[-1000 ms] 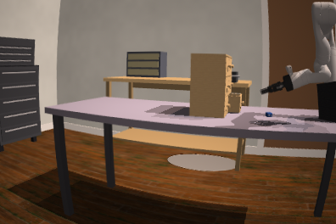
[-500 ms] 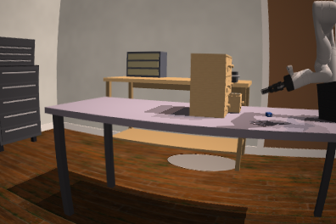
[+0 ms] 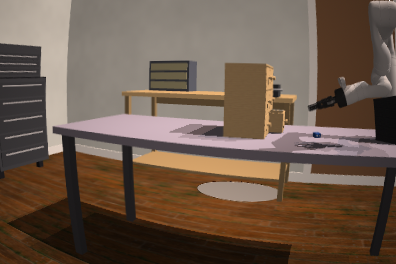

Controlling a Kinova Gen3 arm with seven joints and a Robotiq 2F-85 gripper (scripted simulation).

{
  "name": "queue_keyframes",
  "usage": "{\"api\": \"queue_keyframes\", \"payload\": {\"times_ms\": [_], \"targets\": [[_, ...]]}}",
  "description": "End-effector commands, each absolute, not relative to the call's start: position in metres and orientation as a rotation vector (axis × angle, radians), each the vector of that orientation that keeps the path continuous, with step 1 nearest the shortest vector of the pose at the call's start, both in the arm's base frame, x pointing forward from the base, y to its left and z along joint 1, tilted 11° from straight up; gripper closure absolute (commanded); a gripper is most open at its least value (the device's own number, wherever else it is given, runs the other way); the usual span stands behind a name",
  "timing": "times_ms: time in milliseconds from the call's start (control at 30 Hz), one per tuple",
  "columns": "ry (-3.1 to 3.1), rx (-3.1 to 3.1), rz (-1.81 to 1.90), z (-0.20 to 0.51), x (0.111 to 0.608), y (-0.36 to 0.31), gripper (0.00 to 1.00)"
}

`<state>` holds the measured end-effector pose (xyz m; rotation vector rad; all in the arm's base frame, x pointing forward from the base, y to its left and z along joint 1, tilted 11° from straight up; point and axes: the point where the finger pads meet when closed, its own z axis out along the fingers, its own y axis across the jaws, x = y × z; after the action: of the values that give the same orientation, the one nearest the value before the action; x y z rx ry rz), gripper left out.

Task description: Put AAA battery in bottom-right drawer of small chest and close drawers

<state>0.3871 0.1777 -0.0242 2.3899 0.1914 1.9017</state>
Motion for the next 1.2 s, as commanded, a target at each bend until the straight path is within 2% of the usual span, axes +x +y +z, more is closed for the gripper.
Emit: {"api": "queue_keyframes", "payload": {"times_ms": [0,33,1167], "targets": [[0.191,2.390,1.903,-0.0236,0.3872,0.1780,0.76],[0.191,2.390,1.903,-0.0236,0.3872,0.1780,0.00],[0.190,2.404,1.883,-0.0231,0.3872,0.1782,0.00]]}}
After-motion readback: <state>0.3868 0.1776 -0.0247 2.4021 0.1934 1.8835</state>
